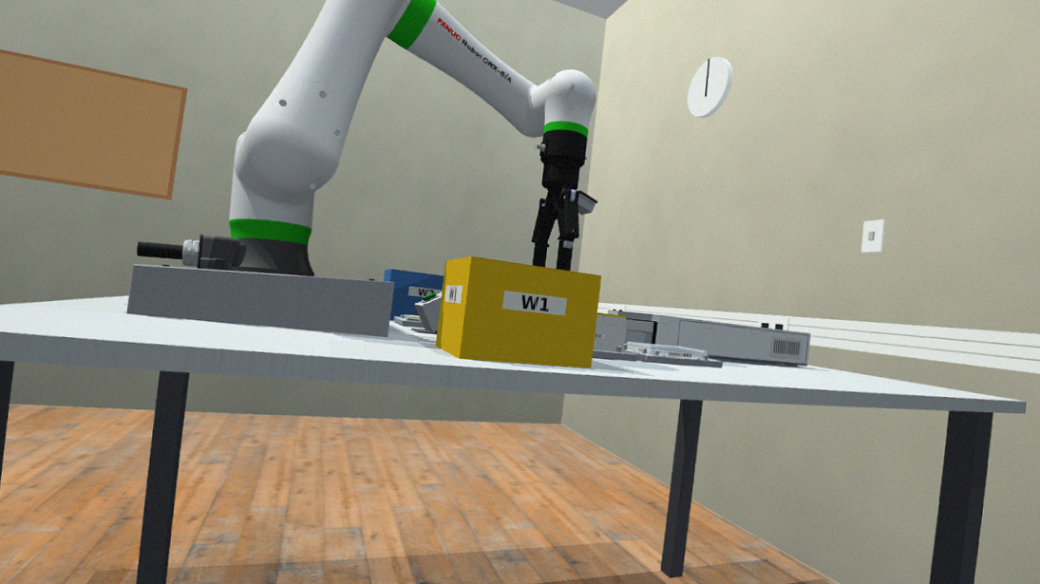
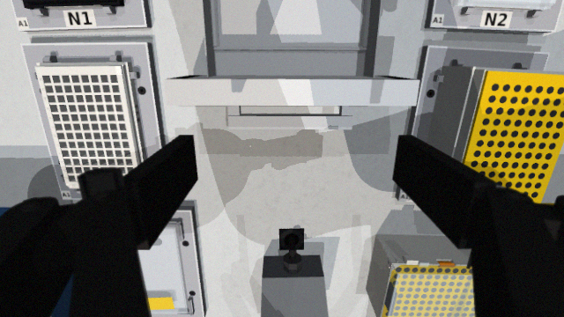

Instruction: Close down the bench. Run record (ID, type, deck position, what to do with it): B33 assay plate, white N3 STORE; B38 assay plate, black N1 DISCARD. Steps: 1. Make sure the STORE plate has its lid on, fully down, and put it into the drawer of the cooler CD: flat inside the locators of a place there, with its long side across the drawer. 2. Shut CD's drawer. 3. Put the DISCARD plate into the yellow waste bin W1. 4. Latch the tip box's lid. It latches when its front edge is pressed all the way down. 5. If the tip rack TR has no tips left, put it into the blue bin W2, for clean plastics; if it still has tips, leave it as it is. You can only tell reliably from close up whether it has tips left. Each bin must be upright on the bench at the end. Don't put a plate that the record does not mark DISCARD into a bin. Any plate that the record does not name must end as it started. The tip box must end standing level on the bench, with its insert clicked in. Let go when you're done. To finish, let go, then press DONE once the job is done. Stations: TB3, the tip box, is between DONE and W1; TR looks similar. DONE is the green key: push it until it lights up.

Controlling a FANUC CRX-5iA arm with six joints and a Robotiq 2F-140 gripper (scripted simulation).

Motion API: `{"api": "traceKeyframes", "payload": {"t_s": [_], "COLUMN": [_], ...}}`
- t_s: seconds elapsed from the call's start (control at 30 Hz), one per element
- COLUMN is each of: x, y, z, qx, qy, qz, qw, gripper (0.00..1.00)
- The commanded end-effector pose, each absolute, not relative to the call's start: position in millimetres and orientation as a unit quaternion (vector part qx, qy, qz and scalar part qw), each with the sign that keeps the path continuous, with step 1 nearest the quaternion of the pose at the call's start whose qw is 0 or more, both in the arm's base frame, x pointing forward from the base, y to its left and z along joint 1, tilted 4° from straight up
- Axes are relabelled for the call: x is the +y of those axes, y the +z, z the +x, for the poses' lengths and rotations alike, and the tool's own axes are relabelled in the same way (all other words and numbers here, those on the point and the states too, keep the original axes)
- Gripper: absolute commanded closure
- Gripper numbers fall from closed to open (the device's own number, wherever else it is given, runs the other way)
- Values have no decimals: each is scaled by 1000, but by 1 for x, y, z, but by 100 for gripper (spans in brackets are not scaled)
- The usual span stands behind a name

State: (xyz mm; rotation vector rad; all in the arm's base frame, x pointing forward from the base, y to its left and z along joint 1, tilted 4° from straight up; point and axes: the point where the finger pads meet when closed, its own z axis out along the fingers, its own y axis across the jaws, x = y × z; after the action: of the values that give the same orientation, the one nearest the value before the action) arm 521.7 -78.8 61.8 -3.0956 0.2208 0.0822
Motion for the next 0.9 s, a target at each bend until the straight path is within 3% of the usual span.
{"api": "traceKeyframes", "payload": {"t_s": [0.0, 0.87], "x": [-70, 3], "y": [64, 73], "z": [515, 454], "qx": [71, 71], "qy": [26, 26], "qz": [-997, -997], "qw": [18, 18], "gripper": [30, 30]}}
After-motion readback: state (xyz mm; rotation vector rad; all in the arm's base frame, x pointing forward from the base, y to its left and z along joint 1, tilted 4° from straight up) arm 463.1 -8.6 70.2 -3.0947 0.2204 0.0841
